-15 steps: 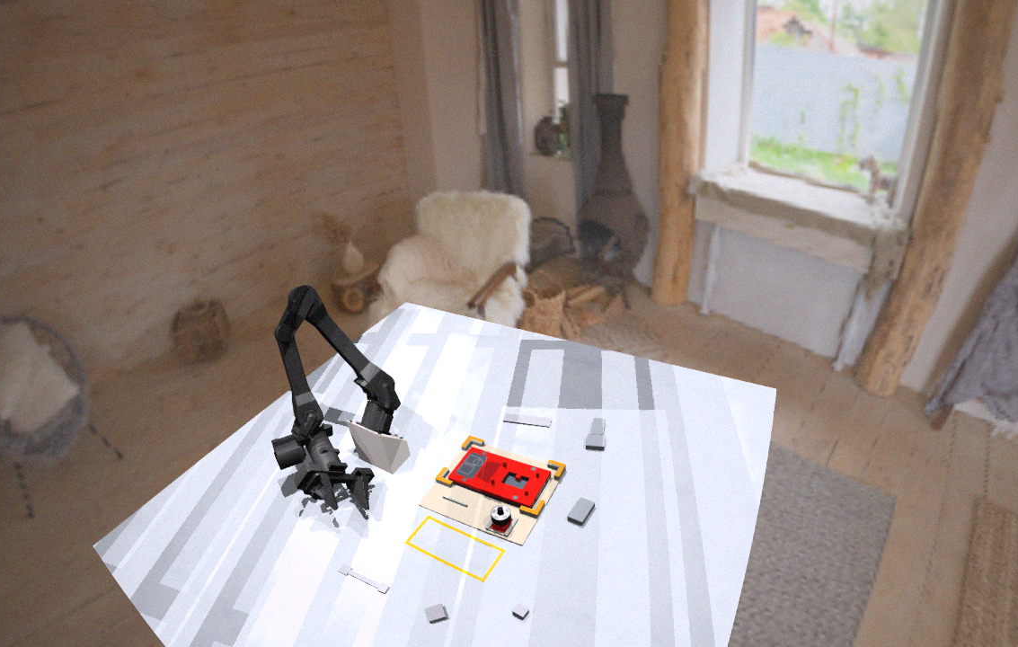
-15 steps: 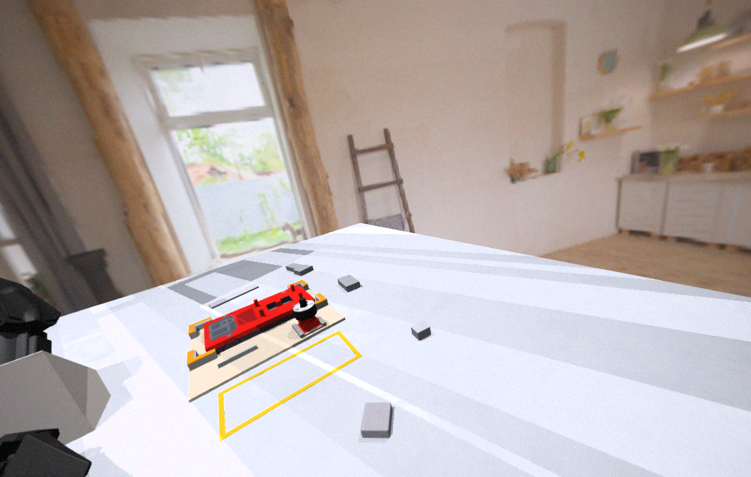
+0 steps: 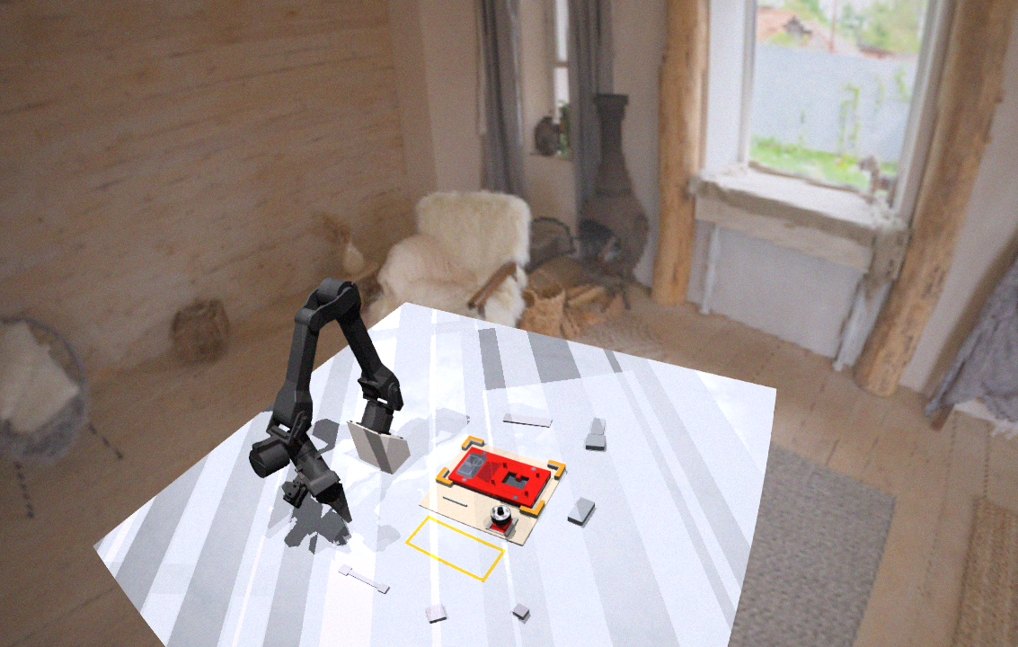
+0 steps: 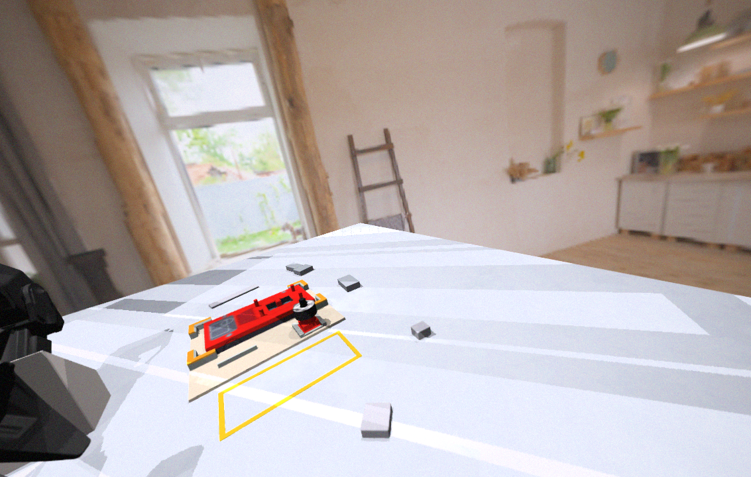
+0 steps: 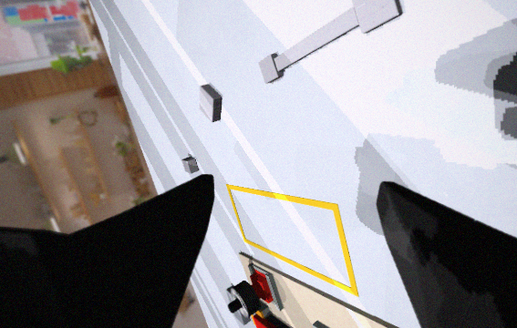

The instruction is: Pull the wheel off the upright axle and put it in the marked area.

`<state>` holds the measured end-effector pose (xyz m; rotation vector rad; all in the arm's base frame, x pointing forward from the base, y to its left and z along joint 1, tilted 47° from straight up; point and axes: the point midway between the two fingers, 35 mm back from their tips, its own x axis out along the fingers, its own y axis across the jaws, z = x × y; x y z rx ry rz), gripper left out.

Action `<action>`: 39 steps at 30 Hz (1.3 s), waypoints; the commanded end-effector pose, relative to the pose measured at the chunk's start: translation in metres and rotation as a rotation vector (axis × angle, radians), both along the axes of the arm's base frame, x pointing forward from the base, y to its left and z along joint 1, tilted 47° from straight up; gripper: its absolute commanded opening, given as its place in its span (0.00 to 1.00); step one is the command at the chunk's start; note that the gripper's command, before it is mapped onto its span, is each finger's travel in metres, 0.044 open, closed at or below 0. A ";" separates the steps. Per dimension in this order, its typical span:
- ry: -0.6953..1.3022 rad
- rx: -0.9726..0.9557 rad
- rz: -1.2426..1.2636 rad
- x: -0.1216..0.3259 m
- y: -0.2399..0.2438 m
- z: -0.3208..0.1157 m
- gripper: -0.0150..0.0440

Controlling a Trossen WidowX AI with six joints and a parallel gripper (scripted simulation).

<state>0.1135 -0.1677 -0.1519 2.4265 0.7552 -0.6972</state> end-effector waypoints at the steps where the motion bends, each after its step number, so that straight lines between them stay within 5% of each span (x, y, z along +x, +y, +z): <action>1: -0.039 -0.122 0.263 0.029 -0.013 0.007 0.76; 10: -0.260 -0.380 0.896 0.128 -0.012 0.049 0.76; 20: -0.635 -0.594 1.591 0.233 0.068 0.124 0.76; 27: -0.826 -0.628 1.805 0.260 0.118 0.160 0.76; 39: -0.830 -0.628 1.809 0.251 0.119 0.155 0.76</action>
